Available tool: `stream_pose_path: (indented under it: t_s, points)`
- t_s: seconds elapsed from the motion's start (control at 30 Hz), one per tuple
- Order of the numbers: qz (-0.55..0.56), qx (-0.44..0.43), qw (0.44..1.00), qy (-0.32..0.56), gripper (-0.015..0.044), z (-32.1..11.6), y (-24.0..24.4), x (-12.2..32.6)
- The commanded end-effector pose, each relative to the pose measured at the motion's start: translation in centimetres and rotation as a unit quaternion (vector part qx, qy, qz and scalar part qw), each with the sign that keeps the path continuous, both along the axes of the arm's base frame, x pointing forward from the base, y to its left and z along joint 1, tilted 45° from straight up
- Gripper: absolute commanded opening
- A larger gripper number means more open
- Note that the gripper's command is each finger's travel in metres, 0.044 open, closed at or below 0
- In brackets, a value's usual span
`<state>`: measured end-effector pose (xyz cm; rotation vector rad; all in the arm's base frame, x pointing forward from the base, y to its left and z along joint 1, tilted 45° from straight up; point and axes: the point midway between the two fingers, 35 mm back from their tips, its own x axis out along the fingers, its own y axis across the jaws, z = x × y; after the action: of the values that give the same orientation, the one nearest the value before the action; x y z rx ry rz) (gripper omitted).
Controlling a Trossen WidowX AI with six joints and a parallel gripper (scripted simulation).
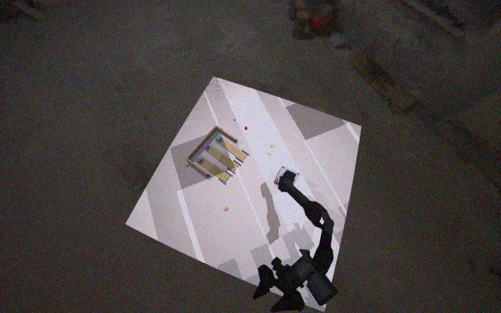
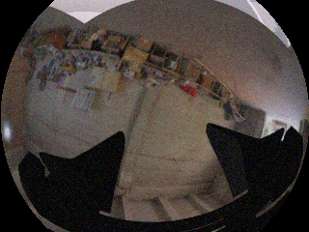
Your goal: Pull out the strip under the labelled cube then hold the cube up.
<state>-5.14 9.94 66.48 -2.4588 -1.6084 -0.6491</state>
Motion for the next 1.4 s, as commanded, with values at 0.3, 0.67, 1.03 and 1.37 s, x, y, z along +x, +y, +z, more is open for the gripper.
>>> stream_pose_path:
  t_s: [0.3,0.67,1.03,1.37]
  points:
    - [0.003,0.046,0.981,0.191,0.0400,-2.0,1.5,8.5]
    - [0.006,0.180,0.857,0.484,0.0400,-8.4,1.1,23.2]
    - [0.042,0.401,0.534,0.743,0.0400,-22.1,-3.9,36.5]
    - [0.085,0.588,0.153,0.790,0.0400,-36.9,-9.9,40.8]
